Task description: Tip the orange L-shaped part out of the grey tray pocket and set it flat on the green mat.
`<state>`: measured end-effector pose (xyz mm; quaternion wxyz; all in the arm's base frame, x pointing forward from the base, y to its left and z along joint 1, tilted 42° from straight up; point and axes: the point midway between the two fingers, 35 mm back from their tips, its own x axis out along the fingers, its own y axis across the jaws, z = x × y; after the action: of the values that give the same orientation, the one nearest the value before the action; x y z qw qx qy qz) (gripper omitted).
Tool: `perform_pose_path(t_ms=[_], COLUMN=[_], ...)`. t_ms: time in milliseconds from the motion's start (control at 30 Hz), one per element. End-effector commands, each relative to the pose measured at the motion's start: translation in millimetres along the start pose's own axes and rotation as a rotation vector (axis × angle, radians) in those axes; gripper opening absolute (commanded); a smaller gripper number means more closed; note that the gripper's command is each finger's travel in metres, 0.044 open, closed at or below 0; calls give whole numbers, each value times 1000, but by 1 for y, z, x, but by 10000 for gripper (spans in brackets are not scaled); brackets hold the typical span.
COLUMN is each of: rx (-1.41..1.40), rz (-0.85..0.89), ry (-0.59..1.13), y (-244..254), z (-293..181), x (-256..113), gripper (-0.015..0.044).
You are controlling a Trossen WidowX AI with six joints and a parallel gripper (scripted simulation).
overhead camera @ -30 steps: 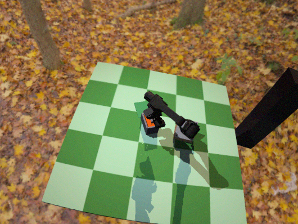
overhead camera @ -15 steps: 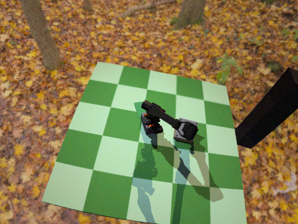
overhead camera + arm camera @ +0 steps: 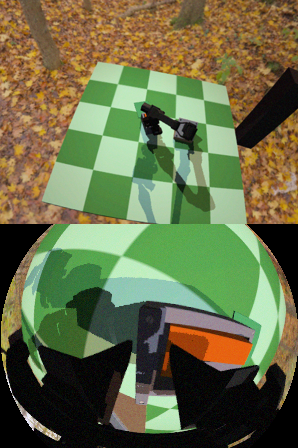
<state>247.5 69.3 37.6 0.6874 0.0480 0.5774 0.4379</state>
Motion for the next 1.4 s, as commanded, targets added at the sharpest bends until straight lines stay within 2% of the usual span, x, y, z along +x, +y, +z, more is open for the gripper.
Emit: perform_pose_path(t_ms=[0,567,1100,1233,1367], rx=[3,3,3,4,4], rz=[1,3,3,-3,-5], ry=[1,0,1,3,5], y=[0,1,12,7,0], z=[-1,-2,-1,1,1], x=[9,21,7,-12,-59], gripper=[180,180,180,180,180])
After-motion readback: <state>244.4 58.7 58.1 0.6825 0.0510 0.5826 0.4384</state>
